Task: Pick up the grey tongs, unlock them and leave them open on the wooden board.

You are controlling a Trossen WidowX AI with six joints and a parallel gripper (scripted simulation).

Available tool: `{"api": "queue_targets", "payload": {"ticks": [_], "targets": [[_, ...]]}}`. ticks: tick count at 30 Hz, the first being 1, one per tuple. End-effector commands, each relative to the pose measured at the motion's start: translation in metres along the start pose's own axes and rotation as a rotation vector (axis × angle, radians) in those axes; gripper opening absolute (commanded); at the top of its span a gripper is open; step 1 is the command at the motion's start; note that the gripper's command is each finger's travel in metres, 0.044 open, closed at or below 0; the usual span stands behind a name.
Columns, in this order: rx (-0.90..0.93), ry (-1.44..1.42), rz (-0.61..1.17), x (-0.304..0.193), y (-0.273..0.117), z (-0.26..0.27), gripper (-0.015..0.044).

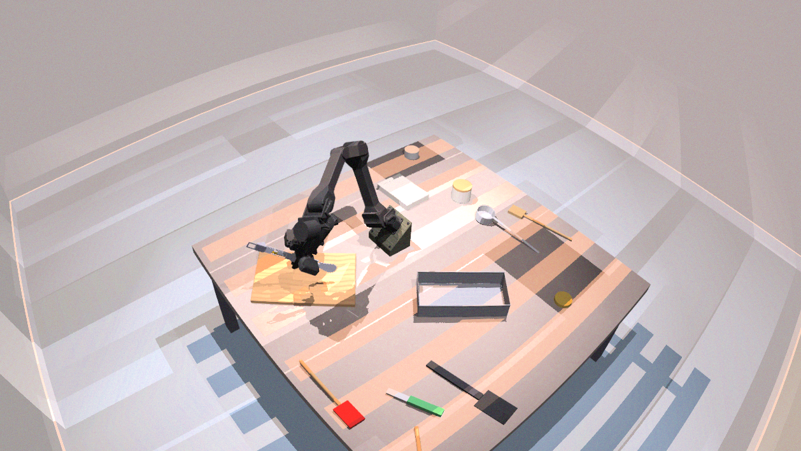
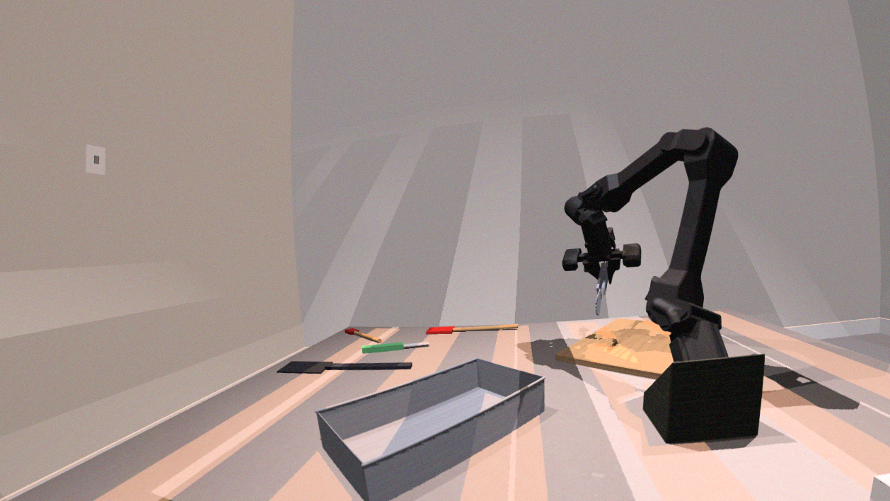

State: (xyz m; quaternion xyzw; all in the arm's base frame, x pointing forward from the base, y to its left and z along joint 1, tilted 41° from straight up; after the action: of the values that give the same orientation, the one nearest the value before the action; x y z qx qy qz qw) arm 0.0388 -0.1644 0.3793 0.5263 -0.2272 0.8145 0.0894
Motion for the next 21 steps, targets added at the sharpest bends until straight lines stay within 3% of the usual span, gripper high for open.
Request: {"api": "queue_targets", "payload": {"ticks": [1, 21], "targets": [[-0.001, 0.016, -0.102, -0.008, -0.006, 0.000, -0.0150], [-0.094, 0.165, -0.349, -0.058, -0.031, -0.012, -0.0150]]}}
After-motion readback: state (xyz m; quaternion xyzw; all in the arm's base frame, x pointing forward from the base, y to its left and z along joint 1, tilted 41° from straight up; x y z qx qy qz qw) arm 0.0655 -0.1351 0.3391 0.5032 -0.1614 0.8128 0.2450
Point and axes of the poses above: the point midway between the two fingers, 35 mm back from their tips, its own y axis out along the fingers, its own z axis across the jaws, x = y × z, the point moved 10 cm from there along -y, back along the fingers, and after that the axes turned 5 degrees about y, right-handed, at the moved point
